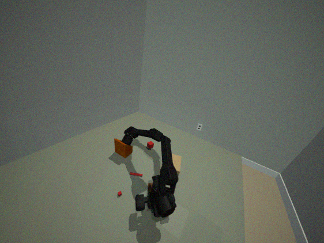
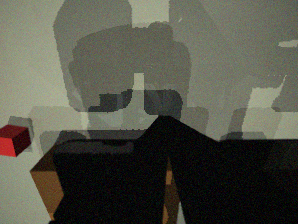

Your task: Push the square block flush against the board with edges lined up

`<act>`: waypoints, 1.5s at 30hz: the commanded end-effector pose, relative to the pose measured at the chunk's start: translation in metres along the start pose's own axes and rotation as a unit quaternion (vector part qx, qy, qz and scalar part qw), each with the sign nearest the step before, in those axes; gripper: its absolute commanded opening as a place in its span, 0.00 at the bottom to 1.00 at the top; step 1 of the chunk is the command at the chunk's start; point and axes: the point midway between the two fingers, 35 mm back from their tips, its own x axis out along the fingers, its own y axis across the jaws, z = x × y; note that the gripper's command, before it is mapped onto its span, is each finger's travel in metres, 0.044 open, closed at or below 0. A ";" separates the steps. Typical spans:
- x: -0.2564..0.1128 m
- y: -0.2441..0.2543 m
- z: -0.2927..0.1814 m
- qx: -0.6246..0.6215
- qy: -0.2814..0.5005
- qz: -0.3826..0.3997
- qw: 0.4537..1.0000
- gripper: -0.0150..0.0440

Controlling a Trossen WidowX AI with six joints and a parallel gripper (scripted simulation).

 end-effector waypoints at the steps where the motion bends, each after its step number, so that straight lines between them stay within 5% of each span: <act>1: -0.004 0.004 -0.003 -0.004 -0.004 0.003 1.000 0.25; 45: -0.003 0.008 -0.058 -0.003 -0.002 0.003 1.000 0.25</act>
